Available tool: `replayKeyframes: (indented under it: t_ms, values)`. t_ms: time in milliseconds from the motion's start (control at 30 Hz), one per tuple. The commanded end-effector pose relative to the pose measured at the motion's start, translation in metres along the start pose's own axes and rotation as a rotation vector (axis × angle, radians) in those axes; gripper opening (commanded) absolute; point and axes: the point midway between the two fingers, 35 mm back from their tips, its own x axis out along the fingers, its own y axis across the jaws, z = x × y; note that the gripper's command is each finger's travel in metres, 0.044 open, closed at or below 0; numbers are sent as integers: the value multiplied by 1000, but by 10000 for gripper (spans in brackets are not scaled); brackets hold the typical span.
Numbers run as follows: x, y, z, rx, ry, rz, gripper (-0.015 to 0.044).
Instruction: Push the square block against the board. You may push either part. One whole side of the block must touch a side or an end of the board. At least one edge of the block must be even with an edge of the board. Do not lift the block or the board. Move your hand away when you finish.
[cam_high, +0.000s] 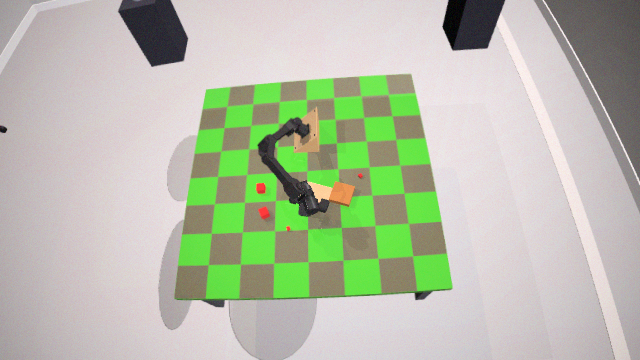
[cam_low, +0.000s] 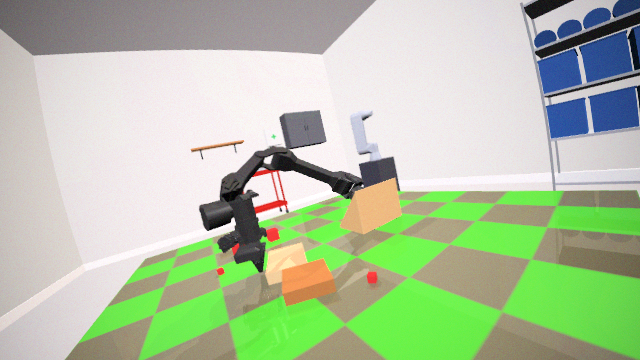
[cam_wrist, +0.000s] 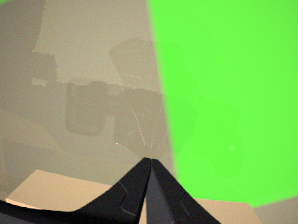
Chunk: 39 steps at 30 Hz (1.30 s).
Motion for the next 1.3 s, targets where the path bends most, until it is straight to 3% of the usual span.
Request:
replayKeyframes:
  t_ms: [0,1267]
  values:
    - [0,0,-3,-2,-1,-2,0]
    - [0,1,-30,-3,0,-1,0]
